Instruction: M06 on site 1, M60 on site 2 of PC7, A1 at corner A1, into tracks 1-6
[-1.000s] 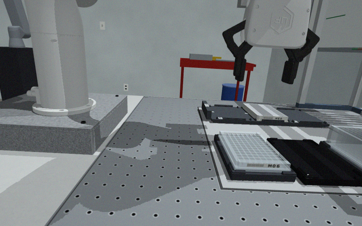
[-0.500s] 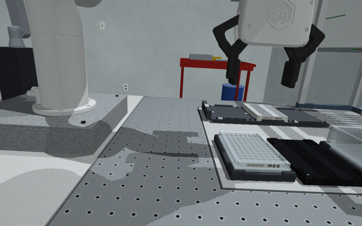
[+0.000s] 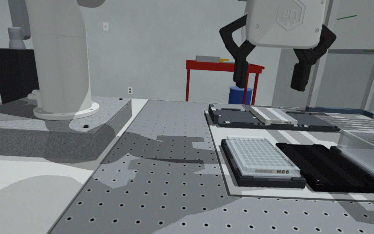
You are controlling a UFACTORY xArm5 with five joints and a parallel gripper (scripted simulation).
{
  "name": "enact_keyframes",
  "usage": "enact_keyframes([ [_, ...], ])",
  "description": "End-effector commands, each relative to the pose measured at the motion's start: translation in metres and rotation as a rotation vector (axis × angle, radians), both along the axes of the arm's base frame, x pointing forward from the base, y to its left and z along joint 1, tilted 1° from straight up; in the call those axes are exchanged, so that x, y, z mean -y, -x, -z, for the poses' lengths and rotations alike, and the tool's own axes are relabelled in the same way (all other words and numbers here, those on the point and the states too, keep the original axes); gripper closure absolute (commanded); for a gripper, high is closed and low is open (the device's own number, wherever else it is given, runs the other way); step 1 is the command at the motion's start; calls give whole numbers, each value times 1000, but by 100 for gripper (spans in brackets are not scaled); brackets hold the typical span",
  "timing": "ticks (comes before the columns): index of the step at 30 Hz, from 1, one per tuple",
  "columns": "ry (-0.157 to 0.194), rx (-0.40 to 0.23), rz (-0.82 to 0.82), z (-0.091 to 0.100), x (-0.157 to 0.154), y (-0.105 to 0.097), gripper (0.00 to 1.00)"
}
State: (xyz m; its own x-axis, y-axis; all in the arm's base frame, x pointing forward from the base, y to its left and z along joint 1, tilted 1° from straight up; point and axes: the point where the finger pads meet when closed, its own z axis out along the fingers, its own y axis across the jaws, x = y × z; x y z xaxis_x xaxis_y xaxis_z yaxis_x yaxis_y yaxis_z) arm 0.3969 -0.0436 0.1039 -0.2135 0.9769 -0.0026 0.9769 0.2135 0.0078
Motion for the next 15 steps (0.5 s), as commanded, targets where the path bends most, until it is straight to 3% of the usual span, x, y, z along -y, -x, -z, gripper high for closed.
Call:
enact_keyframes([
  [1,0,3,0,4,0,-1,0],
  [15,0,3,0,24,0,-1,0],
])
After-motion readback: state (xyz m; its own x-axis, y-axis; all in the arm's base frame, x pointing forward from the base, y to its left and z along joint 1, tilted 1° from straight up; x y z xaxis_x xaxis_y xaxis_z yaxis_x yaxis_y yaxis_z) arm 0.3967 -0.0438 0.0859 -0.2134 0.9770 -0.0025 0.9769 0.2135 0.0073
